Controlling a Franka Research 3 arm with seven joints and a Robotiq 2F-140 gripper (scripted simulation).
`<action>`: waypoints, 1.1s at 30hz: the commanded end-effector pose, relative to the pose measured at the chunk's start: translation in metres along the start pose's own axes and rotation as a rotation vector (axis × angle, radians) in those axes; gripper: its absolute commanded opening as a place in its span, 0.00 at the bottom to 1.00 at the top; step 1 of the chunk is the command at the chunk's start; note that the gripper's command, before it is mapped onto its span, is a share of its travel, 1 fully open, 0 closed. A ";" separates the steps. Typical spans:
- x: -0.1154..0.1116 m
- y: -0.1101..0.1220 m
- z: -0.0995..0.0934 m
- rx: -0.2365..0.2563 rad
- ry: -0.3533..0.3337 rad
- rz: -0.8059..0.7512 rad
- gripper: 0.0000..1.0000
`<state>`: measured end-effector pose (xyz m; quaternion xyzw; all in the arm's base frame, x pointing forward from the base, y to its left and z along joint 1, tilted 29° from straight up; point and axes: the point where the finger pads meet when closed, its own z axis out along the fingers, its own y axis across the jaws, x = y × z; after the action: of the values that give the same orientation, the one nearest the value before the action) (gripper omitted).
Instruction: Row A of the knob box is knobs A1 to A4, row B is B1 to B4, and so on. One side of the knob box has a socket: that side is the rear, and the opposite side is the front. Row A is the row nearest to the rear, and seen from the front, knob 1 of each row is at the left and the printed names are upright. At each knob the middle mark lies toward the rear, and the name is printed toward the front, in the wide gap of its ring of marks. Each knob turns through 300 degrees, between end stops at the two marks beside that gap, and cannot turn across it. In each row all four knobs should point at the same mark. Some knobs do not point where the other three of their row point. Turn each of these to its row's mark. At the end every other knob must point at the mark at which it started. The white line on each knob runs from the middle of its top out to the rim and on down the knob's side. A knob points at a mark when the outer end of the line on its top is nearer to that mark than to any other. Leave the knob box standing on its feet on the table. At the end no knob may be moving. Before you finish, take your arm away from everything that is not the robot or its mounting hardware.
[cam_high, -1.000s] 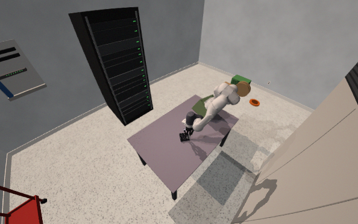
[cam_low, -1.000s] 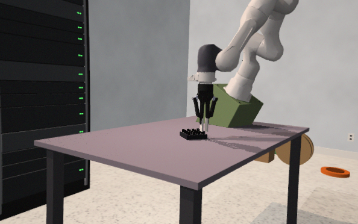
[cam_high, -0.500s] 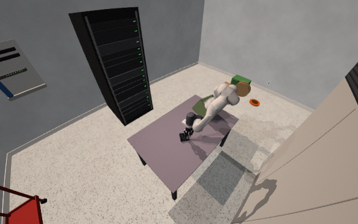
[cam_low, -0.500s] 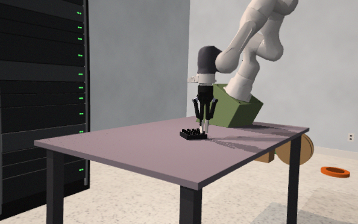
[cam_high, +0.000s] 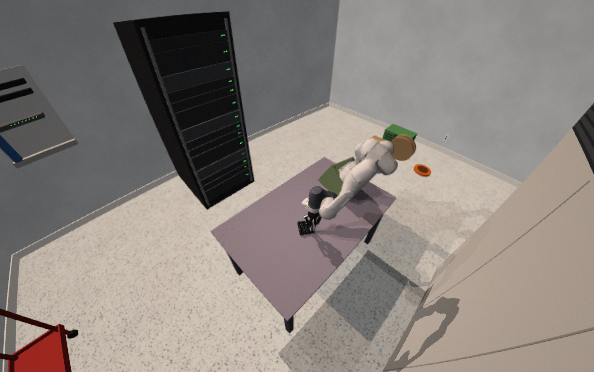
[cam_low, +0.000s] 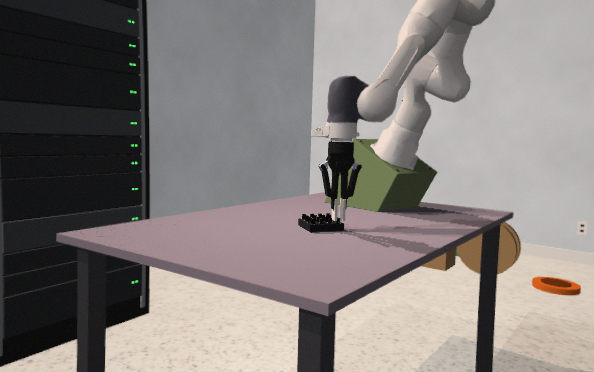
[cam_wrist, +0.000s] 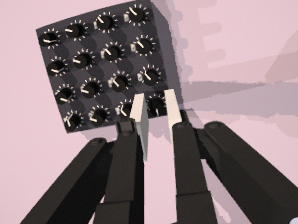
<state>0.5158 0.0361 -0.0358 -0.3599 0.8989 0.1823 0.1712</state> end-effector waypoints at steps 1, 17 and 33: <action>-0.001 0.000 0.001 0.002 0.000 -0.005 0.12; -0.001 0.000 0.001 0.002 0.000 -0.005 0.12; -0.001 0.000 0.001 0.002 0.000 -0.005 0.05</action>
<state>0.5158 0.0360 -0.0358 -0.3602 0.8987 0.1821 0.1713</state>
